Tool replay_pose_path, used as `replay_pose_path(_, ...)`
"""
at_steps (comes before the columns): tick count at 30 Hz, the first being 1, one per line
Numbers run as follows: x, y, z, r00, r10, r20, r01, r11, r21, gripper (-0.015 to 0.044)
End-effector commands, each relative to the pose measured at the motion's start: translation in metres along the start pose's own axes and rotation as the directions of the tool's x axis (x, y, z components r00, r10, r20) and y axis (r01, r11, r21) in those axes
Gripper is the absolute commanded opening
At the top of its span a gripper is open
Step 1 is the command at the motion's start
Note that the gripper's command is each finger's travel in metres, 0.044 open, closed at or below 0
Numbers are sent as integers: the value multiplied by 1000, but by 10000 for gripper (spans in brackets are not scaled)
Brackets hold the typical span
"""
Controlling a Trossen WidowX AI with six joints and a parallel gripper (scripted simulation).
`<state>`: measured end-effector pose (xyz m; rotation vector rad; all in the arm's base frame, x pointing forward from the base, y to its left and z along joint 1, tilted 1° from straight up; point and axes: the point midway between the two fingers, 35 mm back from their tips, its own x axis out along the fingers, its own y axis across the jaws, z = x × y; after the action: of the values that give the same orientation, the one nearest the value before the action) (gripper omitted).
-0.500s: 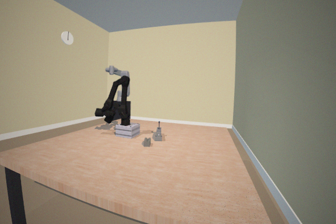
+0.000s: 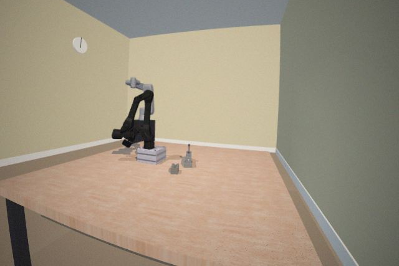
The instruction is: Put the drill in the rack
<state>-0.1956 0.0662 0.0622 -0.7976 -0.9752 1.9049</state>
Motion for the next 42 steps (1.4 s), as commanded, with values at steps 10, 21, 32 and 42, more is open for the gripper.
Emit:
replay_pose_path(10, -122, 73, 48, 824, 493, 279, -401, 855, -328, 0)
replay_pose_path(21, -270, 87, 11, 436, 838, 329, -432, 515, -741, 0)
replay_pose_path(32, -375, 38, -103, 58, 990, 129, -92, 134, -987, 0)
replay_pose_path(42, -387, -46, -230, -139, 974, -177, 382, -112, -917, 0)
